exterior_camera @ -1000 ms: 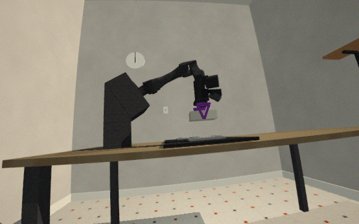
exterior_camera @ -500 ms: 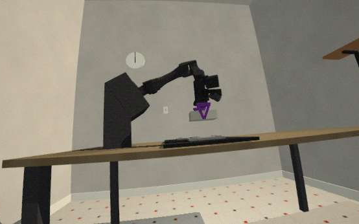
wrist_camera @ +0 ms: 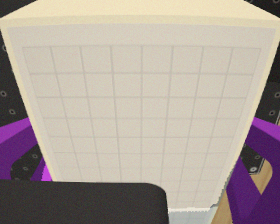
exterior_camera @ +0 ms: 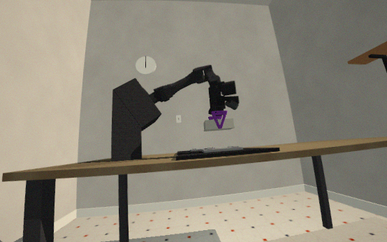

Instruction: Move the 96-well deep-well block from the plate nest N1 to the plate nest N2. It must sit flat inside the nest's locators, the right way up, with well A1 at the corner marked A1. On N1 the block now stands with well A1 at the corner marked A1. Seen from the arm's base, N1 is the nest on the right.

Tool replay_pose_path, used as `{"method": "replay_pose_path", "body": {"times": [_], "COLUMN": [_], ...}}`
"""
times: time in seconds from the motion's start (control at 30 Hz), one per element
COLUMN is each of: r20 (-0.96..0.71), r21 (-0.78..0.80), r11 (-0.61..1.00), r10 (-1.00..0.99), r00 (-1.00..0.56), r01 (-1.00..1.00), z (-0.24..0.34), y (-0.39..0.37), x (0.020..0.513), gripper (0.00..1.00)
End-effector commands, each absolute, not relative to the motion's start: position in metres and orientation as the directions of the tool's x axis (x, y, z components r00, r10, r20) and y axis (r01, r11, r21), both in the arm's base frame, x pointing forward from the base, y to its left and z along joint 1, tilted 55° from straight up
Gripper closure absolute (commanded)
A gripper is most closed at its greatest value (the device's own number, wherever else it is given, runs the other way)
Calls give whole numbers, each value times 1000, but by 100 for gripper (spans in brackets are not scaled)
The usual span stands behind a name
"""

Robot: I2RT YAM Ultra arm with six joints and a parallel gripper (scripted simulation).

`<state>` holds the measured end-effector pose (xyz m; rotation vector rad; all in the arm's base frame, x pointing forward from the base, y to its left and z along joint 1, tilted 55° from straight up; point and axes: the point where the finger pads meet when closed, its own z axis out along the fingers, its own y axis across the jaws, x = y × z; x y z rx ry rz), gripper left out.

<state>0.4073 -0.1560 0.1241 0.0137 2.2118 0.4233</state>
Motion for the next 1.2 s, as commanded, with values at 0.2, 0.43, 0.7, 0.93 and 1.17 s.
{"method": "replay_pose_path", "body": {"times": [0.2,0.43,0.7,0.93,1.17], "r20": [-768,-768,-779,-779,-779], "r21": [300,300,271,271,271], "r11": [946,946,951,951,951], "r10": [162,162,126,126,126], "r00": [-620,-620,-615,-615,-615], "r01": [-124,-124,-148,-148,-149], "z": [128,128,129,133,138], "y": [-163,-163,-157,-134,-112], "x": [405,405,403,398,393], "gripper": [100,100,100,100,100]}}
